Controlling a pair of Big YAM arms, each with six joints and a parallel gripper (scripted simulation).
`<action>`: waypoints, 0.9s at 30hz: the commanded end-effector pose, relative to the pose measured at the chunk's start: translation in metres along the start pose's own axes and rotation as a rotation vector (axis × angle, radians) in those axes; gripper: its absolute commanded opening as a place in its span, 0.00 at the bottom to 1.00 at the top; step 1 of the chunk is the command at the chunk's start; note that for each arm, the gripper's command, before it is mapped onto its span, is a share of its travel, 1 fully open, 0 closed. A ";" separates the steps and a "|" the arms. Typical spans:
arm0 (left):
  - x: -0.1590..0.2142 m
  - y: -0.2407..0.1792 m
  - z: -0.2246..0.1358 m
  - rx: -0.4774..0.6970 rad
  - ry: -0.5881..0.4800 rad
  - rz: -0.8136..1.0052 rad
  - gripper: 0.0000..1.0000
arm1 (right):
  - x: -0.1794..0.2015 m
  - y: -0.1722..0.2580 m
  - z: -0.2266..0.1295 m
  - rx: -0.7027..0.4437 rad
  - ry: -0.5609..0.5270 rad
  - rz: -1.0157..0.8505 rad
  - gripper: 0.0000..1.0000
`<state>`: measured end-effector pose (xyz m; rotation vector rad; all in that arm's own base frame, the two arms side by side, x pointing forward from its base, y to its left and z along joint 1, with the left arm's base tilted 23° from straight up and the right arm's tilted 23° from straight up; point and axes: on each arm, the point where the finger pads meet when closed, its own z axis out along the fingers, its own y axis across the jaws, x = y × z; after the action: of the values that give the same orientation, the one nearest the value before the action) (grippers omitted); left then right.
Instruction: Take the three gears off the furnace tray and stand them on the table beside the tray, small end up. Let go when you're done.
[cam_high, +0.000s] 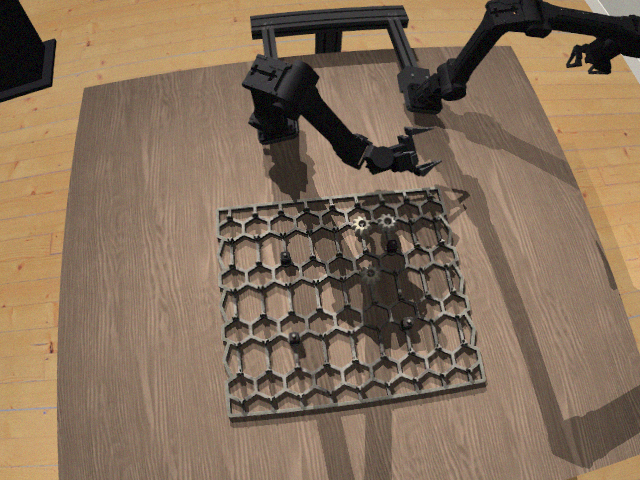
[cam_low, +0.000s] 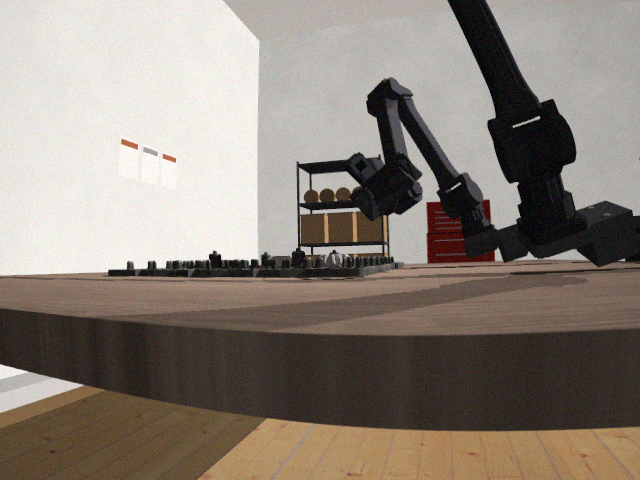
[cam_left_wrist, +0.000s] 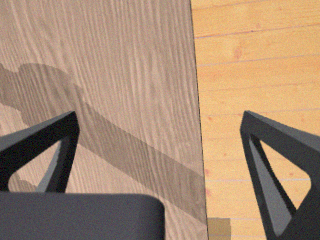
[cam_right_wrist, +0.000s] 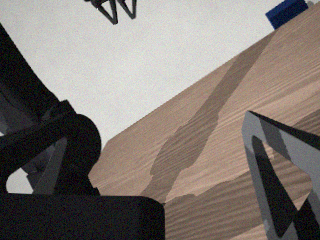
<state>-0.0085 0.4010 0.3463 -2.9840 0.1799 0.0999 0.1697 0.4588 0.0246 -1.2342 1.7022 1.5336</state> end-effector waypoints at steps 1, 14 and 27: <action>-0.001 0.000 -0.005 0.011 -0.003 -0.003 1.00 | -0.006 0.002 0.002 -0.008 -0.011 -0.014 1.00; -0.001 0.000 -0.005 0.011 -0.003 -0.003 1.00 | -0.006 0.002 0.002 -0.008 -0.011 -0.014 1.00; 0.074 -0.017 0.027 0.000 0.001 0.407 0.86 | -0.019 0.029 0.007 0.073 0.032 -0.013 1.00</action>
<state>0.0260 0.4036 0.3313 -2.9635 0.4770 0.1285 0.1714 0.4585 0.0303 -1.1906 1.7767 1.4509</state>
